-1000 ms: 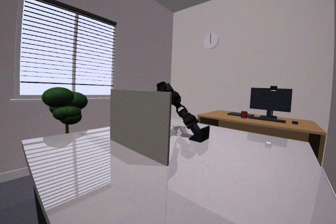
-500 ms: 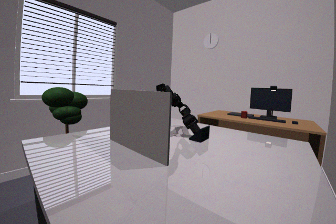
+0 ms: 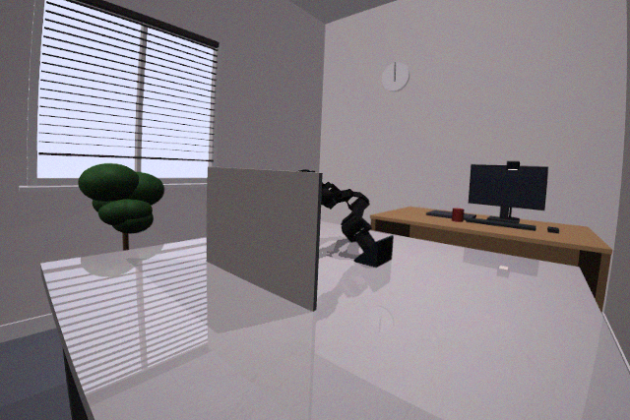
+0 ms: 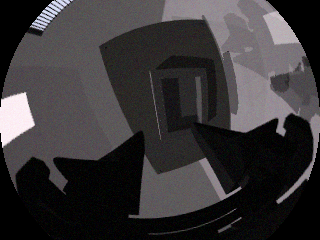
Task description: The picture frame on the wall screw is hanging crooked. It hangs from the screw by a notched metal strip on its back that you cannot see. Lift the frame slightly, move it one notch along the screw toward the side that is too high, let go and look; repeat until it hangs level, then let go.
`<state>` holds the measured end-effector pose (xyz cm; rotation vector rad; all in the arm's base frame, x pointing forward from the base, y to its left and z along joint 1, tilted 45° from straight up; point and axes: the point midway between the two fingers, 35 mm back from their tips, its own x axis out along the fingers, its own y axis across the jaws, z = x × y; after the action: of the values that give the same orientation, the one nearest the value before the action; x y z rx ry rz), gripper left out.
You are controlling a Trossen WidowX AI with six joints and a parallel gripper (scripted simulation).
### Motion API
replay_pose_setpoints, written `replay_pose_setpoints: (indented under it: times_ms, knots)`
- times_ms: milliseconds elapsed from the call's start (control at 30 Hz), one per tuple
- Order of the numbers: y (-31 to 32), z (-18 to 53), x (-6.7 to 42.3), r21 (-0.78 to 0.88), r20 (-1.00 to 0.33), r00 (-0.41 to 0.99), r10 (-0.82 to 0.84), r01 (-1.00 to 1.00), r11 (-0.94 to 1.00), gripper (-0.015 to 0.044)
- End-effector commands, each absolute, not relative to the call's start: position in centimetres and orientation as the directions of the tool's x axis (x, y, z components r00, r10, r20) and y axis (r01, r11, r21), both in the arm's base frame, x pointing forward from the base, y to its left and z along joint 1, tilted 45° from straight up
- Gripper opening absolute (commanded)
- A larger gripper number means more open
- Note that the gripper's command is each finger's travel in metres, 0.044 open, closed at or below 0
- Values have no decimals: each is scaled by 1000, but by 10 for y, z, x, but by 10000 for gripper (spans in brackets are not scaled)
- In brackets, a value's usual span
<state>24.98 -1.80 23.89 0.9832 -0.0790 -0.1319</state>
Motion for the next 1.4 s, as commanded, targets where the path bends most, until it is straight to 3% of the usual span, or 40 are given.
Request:
replay_pose_setpoints:
  times_ms: [0, 367, 767, 1367]
  knots:
    - [-20, 241, 248, 830, 7, 990, -143, 74, 552, 260]
    - [-22, 243, 254, 830, 8, 990, -143, 74, 552, 260]
    - [-32, 243, 326, 830, 12, 990, -143, 70, 553, 260]
    - [-33, 243, 332, 830, 12, 990, -143, 70, 553, 260]
